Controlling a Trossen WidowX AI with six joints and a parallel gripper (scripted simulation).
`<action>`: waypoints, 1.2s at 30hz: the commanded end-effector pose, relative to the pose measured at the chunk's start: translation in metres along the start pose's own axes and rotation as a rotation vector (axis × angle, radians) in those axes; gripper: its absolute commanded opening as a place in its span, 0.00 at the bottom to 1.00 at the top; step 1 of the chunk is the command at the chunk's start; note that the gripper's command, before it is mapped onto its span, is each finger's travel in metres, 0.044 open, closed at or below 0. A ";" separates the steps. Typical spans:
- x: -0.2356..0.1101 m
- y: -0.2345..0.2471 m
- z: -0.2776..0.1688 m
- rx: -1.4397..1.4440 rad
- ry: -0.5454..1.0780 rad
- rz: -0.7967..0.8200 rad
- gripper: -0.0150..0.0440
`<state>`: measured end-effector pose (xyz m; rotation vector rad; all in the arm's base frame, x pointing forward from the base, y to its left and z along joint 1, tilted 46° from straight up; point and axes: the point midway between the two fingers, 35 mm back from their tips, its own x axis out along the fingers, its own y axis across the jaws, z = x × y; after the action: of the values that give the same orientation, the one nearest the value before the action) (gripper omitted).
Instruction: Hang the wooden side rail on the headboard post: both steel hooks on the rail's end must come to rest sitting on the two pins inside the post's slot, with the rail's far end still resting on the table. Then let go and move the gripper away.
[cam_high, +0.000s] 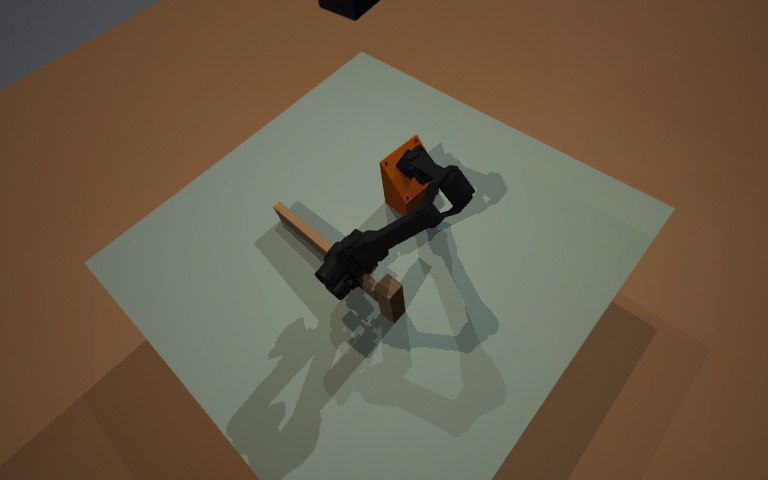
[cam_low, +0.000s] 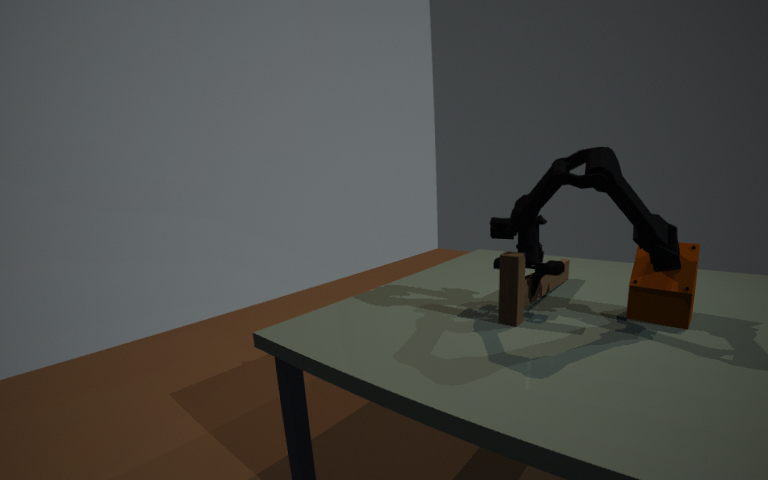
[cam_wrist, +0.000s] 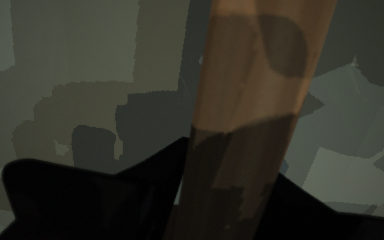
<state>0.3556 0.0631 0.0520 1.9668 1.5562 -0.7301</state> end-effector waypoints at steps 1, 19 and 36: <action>-0.003 0.002 -0.001 0.004 0.000 0.009 0.25; -0.003 0.002 -0.003 0.004 0.000 0.009 0.25; -0.004 0.002 -0.005 0.004 0.001 0.010 0.25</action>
<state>0.3559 0.0656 0.0547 1.9669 1.5567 -0.7311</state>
